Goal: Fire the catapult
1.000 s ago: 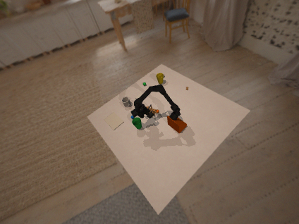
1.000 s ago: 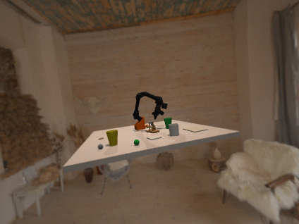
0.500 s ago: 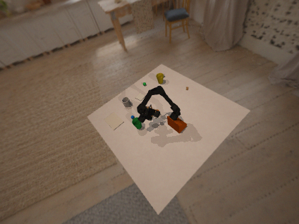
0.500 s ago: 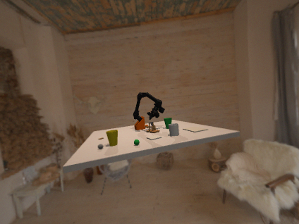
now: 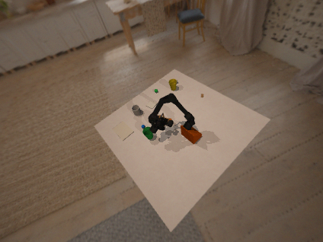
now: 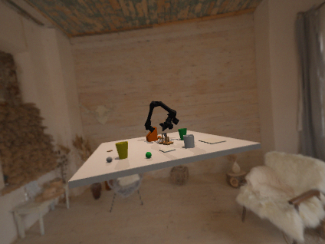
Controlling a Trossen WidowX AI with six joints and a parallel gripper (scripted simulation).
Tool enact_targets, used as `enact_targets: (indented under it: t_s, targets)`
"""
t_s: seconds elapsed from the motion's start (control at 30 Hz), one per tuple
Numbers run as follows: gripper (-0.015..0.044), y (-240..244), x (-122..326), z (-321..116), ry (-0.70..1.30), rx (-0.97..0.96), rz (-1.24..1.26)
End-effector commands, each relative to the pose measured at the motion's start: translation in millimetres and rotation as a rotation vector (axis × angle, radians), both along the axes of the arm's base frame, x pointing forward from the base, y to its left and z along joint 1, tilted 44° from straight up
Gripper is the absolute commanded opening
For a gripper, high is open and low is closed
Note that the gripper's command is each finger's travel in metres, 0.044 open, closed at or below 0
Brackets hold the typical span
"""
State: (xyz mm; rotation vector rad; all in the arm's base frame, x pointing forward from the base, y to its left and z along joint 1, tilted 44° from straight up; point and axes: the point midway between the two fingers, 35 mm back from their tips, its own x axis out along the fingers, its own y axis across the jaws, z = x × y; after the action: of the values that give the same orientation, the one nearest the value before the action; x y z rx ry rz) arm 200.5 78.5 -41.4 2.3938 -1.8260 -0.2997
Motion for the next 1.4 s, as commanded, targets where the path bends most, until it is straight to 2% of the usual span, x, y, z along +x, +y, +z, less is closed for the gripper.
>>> enact_targets:
  t_s: [0.0, 1.37]
  targets:
    - [0.0, -4.7, 1.0, -5.8, 0.006, -0.005, 0.005]
    - [0.0, -51.5, 4.4, -55.3, 0.018, -0.027, 0.005]
